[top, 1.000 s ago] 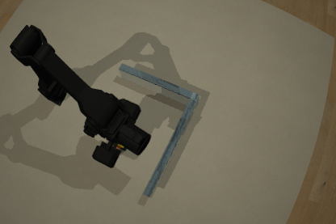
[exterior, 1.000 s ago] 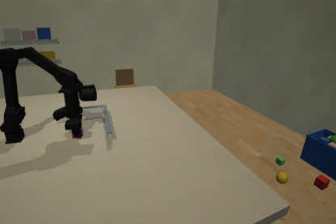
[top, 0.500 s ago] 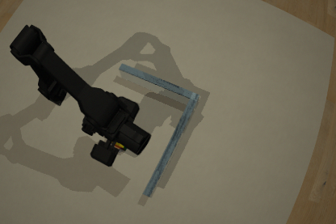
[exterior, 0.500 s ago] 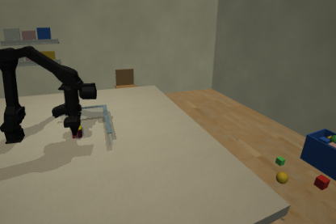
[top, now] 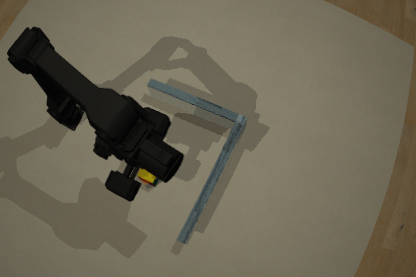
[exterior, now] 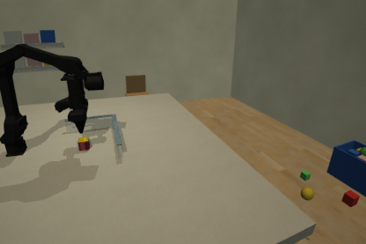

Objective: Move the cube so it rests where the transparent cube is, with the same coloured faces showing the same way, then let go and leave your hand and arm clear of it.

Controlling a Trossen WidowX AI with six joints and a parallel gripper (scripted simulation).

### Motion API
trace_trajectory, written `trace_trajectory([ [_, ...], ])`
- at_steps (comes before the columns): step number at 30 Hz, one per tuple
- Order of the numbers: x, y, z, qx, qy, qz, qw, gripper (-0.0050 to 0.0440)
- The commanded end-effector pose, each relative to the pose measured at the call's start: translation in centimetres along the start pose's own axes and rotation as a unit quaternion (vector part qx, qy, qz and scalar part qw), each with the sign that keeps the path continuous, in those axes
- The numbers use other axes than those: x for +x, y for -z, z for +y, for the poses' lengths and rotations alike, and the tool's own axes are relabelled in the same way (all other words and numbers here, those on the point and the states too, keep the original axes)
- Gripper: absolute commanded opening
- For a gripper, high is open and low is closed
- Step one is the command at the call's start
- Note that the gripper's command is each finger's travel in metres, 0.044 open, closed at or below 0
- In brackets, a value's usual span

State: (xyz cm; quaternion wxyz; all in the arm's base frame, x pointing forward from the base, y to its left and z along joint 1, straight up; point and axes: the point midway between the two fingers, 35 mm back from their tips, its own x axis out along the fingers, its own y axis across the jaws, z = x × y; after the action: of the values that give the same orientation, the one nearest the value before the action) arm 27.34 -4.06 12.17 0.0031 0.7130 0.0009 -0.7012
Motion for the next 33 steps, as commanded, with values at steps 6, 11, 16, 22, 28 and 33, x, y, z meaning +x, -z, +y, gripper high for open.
trace_trajectory([
  [6, -3.5, -0.1, 0.0, 0.001, -0.001, 0.010, 1.000, 0.0440],
  [11, -2.9, -0.2, 0.0, 0.001, 0.000, 0.004, 1.000, 0.0392],
  [16, -2.9, -0.2, 0.0, 0.001, 0.000, 0.004, 1.000, 0.0280],
  [22, -2.9, -0.2, 0.0, 0.001, 0.000, 0.004, 1.000, 0.0280],
  [28, -3.1, -0.1, 0.0, -0.018, -0.001, 0.007, 1.000, 0.0328],
  [33, -2.8, -0.1, 0.0, -0.178, -0.002, 0.006, 0.984, 0.0440],
])
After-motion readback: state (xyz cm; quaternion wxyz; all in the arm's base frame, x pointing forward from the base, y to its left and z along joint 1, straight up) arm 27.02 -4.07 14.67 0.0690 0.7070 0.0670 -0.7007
